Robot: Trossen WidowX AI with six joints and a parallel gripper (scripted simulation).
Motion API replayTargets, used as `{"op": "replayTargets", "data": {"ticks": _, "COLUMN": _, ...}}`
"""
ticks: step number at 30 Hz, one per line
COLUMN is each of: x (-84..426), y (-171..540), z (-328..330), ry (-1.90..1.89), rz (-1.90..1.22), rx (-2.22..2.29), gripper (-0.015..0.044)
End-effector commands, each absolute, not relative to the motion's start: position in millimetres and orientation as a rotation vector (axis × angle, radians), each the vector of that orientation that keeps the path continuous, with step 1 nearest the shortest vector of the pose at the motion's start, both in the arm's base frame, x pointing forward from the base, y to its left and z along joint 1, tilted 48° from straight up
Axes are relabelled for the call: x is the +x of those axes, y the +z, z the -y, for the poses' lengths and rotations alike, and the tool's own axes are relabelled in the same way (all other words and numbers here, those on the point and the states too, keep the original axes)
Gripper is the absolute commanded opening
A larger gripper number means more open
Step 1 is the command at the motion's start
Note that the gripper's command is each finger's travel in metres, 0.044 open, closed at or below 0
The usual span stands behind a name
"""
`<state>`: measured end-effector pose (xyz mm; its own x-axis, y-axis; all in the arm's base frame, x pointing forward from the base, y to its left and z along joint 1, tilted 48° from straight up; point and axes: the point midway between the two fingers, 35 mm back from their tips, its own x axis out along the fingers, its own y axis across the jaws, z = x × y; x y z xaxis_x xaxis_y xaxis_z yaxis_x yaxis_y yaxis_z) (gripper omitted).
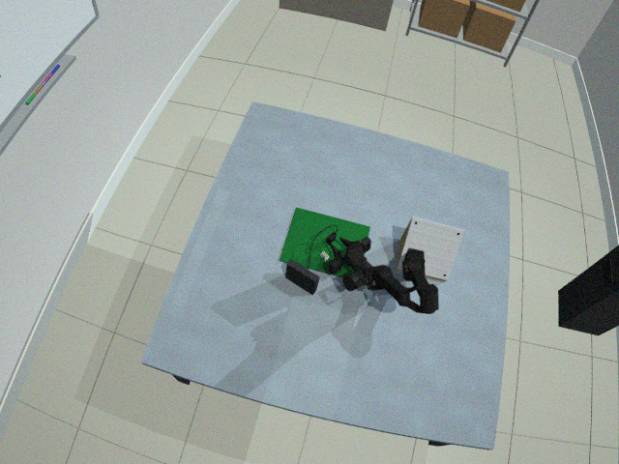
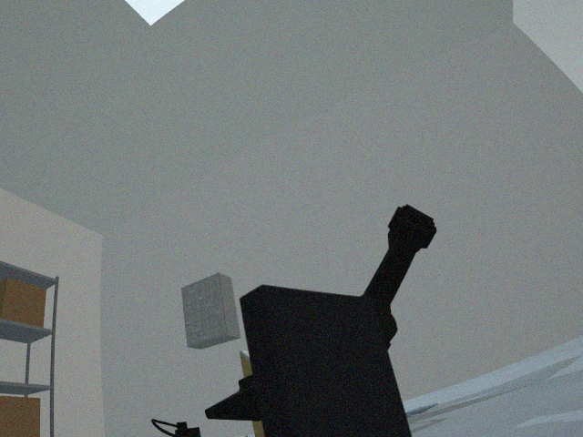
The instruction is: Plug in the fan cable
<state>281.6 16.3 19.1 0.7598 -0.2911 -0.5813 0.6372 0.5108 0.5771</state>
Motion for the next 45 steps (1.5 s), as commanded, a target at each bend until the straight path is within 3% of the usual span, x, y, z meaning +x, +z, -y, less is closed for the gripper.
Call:
{"op": "replayTargets", "data": {"ticks": 1, "x": 274, "y": 28, "z": -16, "ry": -0.584, "rz": -0.446, "rx": 0.867, "gripper": 0.0205}}
{"op": "replayTargets", "data": {"ticks": 22, "x": 229, "y": 62, "z": -8, "ry": -0.586, "rz": -0.462, "rx": 0.854, "gripper": 0.0205}}
{"op": "replayTargets", "data": {"ticks": 45, "x": 231, "y": 37, "z": -1, "ry": -0.563, "rz": -1.07, "rx": 0.595, "gripper": 0.0205}}
